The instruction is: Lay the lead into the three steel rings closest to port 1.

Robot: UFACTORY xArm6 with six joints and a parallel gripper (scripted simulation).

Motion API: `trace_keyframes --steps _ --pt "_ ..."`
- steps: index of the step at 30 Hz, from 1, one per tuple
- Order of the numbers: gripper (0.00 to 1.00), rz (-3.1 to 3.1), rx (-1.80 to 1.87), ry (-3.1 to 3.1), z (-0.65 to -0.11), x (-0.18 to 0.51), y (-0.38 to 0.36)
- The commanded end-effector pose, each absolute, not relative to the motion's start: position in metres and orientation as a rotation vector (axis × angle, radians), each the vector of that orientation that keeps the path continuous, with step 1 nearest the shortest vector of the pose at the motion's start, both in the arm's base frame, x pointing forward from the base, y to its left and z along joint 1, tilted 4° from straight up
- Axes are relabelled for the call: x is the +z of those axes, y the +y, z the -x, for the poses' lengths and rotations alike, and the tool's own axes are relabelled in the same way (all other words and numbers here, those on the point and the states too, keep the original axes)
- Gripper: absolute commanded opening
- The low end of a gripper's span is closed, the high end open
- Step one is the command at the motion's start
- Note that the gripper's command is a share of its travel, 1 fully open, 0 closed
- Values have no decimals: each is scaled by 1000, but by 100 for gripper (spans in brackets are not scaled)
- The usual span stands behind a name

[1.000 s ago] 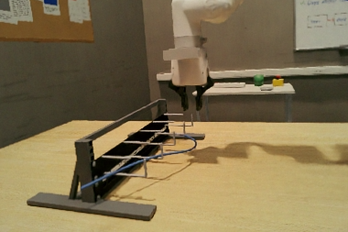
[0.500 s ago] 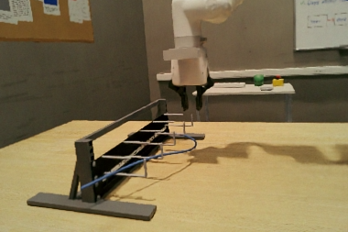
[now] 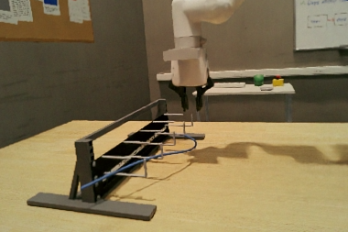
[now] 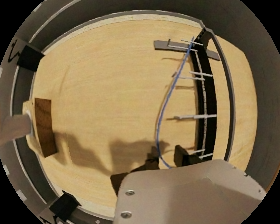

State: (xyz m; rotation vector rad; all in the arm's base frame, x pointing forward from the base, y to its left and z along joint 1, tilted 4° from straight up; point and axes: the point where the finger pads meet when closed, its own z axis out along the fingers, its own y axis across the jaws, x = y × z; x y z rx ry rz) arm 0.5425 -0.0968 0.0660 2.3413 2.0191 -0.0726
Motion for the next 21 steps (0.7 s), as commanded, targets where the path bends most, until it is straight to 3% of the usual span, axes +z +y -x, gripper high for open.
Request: trace_keyframes --steps 1,21 --pt "33 -2338 -67 2017 -544 66 -97" --pt "33 -2338 -67 2017 -544 22 -100"
